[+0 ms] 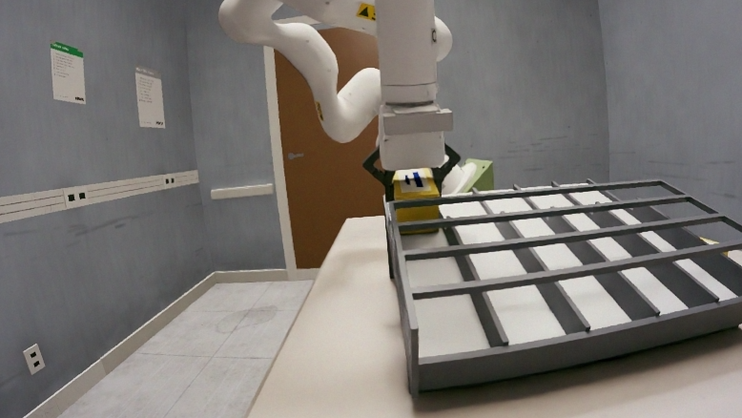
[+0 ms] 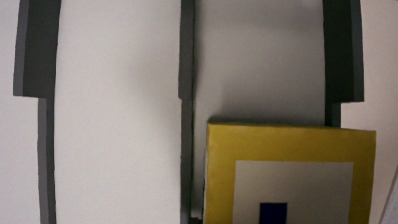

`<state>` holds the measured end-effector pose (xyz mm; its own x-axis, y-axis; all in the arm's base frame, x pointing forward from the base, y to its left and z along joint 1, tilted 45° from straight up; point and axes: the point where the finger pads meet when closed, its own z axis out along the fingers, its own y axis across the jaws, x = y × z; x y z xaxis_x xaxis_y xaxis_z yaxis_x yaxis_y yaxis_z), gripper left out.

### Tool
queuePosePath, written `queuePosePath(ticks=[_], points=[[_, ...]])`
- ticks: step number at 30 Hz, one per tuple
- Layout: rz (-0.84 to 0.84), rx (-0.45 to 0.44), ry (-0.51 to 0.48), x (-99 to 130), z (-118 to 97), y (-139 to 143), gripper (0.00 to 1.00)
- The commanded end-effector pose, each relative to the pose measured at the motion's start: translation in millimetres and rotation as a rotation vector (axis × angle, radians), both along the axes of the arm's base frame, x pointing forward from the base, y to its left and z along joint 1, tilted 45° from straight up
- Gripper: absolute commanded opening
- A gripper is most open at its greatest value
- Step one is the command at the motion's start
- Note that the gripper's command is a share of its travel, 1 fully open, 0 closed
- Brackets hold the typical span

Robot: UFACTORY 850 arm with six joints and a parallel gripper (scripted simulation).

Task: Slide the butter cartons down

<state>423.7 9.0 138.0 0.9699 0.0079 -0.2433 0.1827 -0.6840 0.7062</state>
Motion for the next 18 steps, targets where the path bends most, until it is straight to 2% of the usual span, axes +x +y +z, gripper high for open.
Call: queuePosePath(ticks=[1,13,14,18], points=[[0.001,0.001,-0.001,0.5,0.5,0.5,0.00],[0.001,0.001,-0.001,0.5,0.5,0.5,0.00],[0.001,0.001,-0.001,0.5,0.5,0.5,0.76],[0.001,0.001,-0.001,0.5,0.5,0.5,0.76]])
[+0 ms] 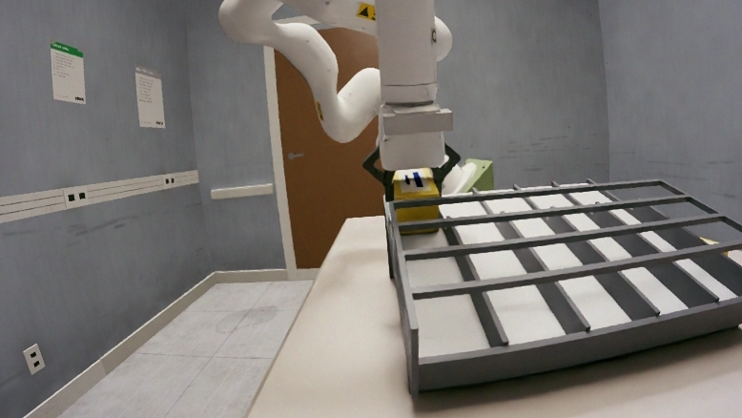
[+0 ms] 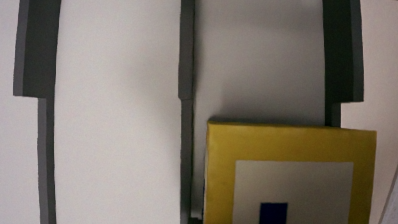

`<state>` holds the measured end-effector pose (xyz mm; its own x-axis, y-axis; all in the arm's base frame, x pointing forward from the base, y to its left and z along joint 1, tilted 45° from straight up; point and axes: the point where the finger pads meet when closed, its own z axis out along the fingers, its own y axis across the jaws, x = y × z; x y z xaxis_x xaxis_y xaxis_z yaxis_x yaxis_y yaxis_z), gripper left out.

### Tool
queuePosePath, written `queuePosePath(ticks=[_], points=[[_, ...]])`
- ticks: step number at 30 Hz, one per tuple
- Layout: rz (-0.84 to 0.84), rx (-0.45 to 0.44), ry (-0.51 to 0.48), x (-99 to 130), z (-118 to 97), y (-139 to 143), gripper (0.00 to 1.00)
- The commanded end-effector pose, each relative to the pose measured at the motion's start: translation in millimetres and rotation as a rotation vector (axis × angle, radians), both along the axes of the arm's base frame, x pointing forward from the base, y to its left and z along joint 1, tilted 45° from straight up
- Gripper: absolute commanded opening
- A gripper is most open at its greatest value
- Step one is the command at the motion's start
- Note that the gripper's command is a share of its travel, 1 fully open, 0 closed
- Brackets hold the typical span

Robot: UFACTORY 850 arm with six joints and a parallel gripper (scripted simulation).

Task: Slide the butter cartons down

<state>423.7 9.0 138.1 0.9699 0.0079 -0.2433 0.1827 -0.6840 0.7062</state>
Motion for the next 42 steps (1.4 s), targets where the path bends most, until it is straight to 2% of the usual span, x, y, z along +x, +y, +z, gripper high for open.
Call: queuePosePath(ticks=[1,42], points=[[0.001,0.000,-0.001,0.5,0.4,0.5,0.76],[0.001,0.000,-0.001,0.6,0.4,0.6,0.79]])
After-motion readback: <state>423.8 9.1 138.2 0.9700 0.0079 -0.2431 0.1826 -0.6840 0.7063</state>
